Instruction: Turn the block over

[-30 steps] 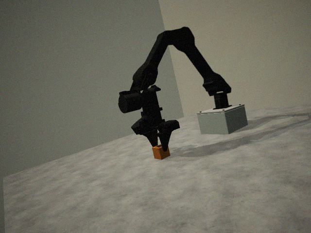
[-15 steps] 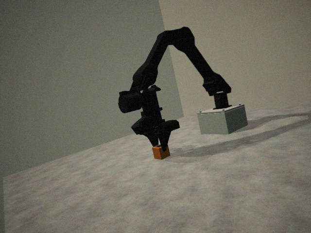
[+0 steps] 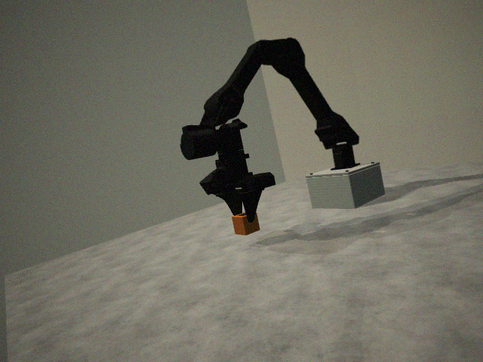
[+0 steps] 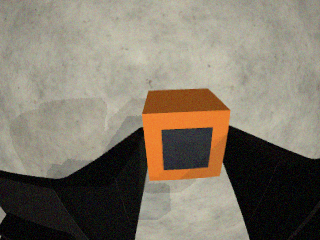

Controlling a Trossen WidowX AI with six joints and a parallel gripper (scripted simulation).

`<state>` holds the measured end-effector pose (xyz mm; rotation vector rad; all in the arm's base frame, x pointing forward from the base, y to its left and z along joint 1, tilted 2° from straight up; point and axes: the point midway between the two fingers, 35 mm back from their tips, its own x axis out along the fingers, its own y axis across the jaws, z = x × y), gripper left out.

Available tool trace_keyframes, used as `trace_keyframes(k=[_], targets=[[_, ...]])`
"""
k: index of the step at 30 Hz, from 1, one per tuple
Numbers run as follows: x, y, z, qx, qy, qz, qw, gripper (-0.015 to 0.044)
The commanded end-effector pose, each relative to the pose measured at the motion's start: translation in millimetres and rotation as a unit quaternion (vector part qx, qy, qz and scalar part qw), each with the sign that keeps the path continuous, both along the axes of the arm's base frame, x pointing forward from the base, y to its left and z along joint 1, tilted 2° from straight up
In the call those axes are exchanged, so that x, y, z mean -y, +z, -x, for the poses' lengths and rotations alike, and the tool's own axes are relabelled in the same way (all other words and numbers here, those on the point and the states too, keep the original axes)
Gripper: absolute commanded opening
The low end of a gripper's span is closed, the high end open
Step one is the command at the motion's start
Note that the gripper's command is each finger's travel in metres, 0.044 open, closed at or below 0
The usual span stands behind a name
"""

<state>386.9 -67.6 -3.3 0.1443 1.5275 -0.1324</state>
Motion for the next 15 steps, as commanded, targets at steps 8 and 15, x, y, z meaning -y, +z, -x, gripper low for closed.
trace_keyframes(k=[8, 15], targets=[[0.0, -8.5, -0.5, 0.064, -0.001, 0.011, 0.998, 0.0], [0.0, -11.4, -0.5, 0.115, -0.002, 0.02, 0.993, 0.0]])
